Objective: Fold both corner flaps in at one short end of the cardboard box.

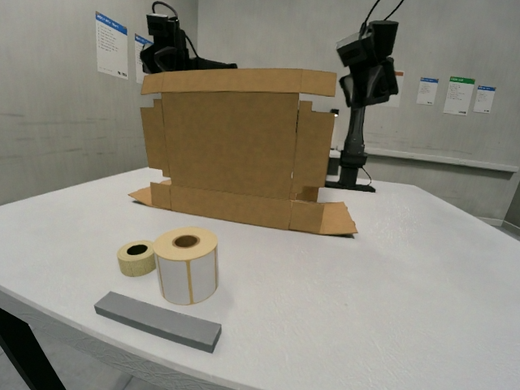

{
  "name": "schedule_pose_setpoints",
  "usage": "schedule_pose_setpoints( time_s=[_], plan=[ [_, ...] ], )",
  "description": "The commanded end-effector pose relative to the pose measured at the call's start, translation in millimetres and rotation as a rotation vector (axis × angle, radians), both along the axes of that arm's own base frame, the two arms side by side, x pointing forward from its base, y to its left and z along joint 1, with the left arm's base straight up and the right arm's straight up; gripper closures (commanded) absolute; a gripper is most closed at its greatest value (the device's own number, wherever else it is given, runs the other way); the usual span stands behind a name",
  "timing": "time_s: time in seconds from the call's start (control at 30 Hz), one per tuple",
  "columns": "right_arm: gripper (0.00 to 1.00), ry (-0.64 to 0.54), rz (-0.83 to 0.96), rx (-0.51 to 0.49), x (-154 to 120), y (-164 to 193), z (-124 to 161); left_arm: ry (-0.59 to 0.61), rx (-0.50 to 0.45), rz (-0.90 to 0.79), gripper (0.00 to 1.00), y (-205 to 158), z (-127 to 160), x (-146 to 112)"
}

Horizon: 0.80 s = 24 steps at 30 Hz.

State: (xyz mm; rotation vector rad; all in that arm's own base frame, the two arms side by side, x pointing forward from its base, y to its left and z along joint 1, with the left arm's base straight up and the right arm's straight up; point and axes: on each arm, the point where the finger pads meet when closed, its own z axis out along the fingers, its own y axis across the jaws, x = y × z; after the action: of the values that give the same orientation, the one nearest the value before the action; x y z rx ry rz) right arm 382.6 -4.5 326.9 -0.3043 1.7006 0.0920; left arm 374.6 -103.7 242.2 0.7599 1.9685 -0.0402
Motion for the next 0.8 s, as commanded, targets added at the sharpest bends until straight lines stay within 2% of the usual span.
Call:
schedule_pose_setpoints(
  time_s=[0.0, 0.2, 0.3, 0.37, 0.5, 0.63, 0.77],
  plan=[
    [0.70, 0.028, 0.160, -0.069, -3.1, 5.9, -24.6, 0.131, 0.145, -0.231, 0.73, -36.0, -43.4, -26.9],
    [0.70, 0.064, 0.325, -0.173, -4.7, -0.6, -57.1, 0.288, 0.278, -0.529, 0.73, -71.1, -98.3, -75.1],
    [0.70, 0.107, 0.406, -0.218, -6.9, -4.9, -84.2, 0.357, 0.329, -0.674, 0.73, -83.5, -119.9, -101.8],
    [0.70, 0.107, 0.406, -0.218, -6.9, -4.9, -84.2, 0.357, 0.329, -0.674, 0.73, -83.5, -119.9, -101.8],
    [0.70, 0.170, 0.517, -0.277, -9.5, -11.2, -121.3, 0.434, 0.377, -0.839, 0.73, -95.1, -142.1, -134.6],
    [0.70, 0.227, 0.605, -0.322, -8.1, -19.2, -152.0, 0.488, 0.401, -0.929, 0.73, -100.3, -157.1, -155.8],
    [0.70, 0.282, 0.665, -0.339, -5.0, -24.1, -181.0, 0.497, 0.402, -0.938, 0.73, -103.7, -160.4, -158.1]
  ],
)
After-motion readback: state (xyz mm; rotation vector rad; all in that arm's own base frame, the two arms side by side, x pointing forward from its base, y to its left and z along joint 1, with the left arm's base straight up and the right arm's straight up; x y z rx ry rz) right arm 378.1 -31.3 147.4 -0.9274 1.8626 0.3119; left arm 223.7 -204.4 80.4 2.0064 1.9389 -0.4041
